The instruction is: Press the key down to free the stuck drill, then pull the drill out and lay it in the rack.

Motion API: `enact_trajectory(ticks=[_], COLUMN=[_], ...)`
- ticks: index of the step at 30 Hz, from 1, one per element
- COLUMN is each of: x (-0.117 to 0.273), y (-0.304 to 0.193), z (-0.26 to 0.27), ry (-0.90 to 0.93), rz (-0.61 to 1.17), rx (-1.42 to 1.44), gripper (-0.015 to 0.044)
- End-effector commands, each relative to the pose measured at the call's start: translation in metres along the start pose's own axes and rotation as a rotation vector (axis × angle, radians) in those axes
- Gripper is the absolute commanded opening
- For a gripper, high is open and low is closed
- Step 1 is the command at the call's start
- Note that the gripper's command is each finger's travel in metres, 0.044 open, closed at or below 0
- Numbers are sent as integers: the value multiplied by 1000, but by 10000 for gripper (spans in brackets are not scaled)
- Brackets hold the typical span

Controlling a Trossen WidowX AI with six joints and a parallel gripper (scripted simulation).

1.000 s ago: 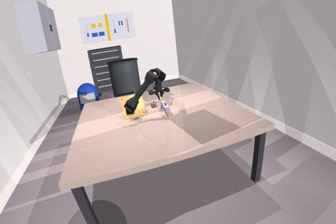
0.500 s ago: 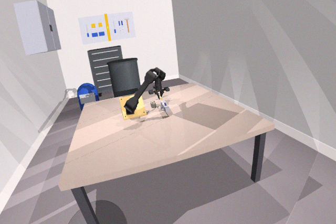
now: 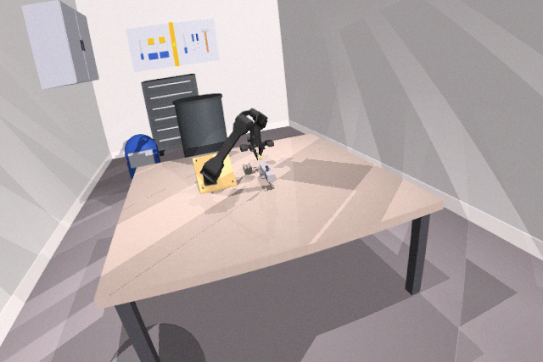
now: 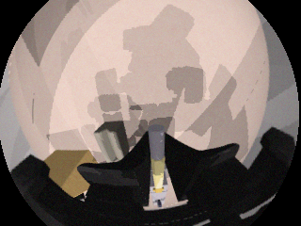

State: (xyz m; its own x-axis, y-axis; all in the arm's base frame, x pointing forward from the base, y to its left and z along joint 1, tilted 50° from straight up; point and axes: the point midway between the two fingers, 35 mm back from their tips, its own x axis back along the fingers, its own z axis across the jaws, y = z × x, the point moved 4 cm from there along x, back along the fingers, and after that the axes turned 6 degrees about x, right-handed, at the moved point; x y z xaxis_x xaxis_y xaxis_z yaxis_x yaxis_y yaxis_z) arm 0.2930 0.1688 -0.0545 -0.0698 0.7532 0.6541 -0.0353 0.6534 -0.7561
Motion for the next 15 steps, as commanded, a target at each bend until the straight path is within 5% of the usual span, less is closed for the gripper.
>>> enact_trajectory(ticks=[1,15], x=[3,8], y=[0,1], z=[-1,-1], ry=[0,0], rz=[-5,-5], rx=[-6,-6], gripper=[0,0])
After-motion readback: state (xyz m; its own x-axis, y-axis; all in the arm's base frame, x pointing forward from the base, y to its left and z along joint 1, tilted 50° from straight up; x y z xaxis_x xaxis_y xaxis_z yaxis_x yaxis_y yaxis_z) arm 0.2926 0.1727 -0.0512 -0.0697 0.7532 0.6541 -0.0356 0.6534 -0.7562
